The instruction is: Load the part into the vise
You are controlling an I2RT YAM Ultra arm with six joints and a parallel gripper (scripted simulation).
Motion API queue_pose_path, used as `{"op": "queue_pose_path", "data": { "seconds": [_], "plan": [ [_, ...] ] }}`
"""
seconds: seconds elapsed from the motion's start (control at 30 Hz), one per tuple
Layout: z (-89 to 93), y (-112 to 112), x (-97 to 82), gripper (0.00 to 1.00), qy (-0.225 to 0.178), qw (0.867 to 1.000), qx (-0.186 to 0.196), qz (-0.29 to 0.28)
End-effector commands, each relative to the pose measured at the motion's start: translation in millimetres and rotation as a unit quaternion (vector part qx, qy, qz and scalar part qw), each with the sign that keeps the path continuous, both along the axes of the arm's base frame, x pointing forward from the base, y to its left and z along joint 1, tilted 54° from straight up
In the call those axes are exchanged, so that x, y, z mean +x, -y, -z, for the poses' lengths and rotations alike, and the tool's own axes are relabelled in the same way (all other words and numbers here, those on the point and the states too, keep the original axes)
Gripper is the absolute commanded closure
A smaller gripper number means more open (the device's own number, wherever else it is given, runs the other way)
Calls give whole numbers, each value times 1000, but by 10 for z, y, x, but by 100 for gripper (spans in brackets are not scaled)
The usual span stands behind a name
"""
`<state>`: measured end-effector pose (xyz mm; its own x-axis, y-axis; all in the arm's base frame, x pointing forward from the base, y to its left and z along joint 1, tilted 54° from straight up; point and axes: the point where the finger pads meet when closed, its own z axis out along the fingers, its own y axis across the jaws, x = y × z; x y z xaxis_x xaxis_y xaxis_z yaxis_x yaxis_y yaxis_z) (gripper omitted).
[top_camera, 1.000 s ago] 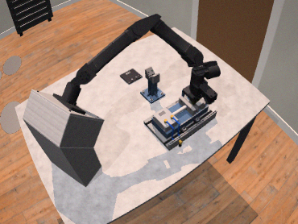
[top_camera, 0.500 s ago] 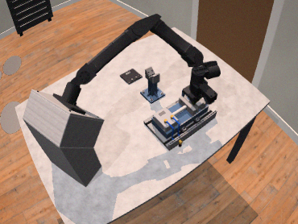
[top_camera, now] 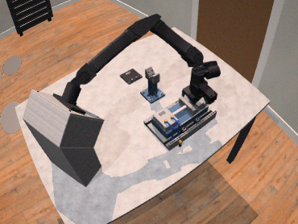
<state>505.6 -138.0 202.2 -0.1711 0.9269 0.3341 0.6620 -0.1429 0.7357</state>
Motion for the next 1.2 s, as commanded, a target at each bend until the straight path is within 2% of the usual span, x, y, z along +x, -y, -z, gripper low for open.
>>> {"op": "queue_pose_path", "data": {
  "seconds": [0.0, 0.6, 0.73, 1.17],
  "plan": [
    [-103, 96, -46, 100, 16, 1000, -12, 12],
    [-5, 66, -133, 100, 17, 1000, -11, 9],
    [-54, 76, -116, 100, 23, 1000, -14, 9],
    [-52, 67, -206, 100, 12, 1000, -7, 7]
  ]
}}
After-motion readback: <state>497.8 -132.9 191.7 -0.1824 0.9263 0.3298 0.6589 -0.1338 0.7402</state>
